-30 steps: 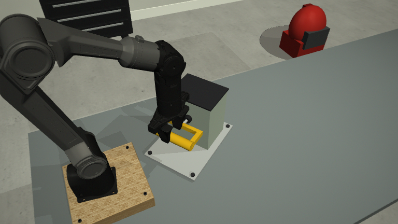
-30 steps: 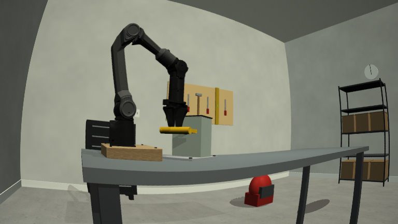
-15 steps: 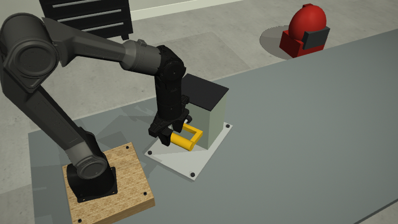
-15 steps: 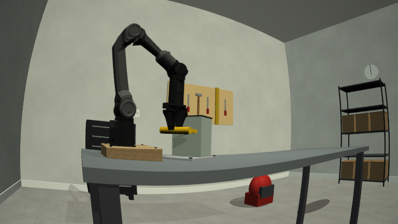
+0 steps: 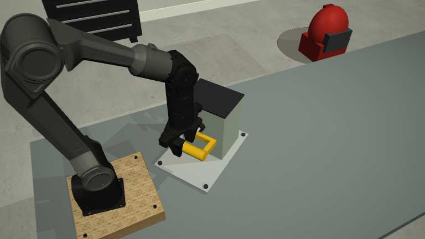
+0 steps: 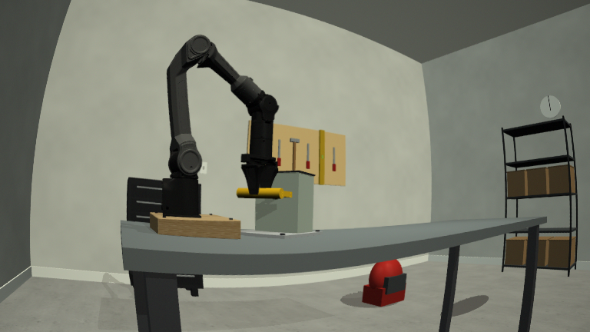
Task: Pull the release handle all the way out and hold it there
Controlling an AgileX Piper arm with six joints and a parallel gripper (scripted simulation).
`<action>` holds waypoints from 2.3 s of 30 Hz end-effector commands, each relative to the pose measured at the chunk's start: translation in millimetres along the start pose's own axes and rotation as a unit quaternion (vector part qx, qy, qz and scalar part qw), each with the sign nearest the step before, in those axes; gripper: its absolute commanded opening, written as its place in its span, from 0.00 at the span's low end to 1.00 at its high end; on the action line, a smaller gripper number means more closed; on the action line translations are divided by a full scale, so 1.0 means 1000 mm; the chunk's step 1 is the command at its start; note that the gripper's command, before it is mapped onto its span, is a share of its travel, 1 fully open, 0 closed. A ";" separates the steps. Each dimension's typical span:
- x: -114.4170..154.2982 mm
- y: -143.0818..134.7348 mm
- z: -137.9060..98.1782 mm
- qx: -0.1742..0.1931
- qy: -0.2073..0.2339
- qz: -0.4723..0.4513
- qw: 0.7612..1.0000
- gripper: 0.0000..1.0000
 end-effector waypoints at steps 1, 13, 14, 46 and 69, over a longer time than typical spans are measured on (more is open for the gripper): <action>0.000 0.000 0.001 0.001 0.000 0.000 1.000 0.68; 0.000 0.000 0.001 0.001 0.000 0.000 1.000 0.68; 0.000 0.000 0.001 0.001 0.000 0.000 1.000 0.68; 0.000 0.000 0.001 0.001 0.000 0.000 1.000 0.00; 0.000 0.000 0.001 0.001 0.000 0.000 1.000 0.00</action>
Point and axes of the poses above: the point where the finger pads meet when closed, its own z axis out along the fingers, its own y axis across the jaws, x = y × z, the point moved 5 cm from there along -z, back along the fingers, and after that the axes turned 13 degrees about -z, right-handed, at the moved point
